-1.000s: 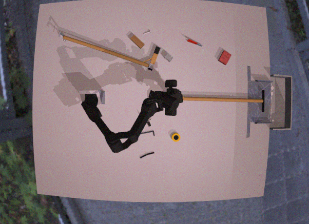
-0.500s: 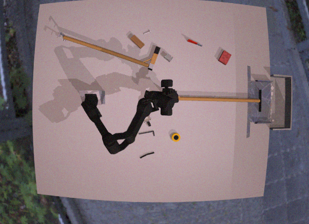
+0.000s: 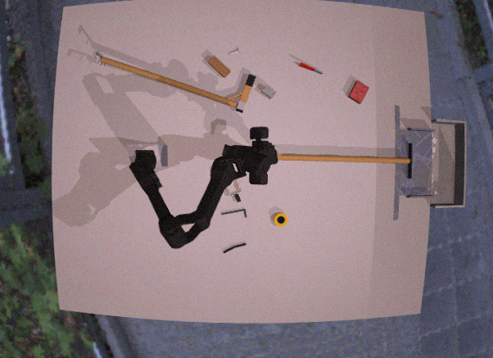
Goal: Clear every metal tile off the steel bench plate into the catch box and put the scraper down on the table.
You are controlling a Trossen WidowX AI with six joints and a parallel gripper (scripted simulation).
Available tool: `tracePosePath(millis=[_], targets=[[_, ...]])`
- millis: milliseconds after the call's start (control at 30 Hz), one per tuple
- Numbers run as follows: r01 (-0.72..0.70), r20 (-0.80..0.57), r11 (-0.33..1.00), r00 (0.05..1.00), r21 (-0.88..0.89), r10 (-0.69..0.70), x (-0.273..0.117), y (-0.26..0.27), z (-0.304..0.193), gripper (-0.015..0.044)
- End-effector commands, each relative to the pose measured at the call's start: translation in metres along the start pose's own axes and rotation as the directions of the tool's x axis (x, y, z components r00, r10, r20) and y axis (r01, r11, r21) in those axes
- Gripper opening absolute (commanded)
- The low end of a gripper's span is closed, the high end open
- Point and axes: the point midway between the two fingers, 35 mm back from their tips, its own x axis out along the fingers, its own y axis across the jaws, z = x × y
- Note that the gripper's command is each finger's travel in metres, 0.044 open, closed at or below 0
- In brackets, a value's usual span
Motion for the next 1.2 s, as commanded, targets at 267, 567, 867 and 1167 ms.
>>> tracePosePath(millis=[267,567,867,1167], targets=[[0.002,0.01,1.0,1.0,0.006,-0.002,-0.014,-0.001,-0.013,0.0],[0.002,0.011,1.0,1.0,0.006,-0.002,-0.022,-0.001,-0.024,0.0],[0.001,0.011,1.0,1.0,0.005,-0.001,-0.031,-0.002,-0.036,0.0],[0.001,0.012,1.0,1.0,0.005,-0.001,-0.039,-0.003,-0.049,0.0]])
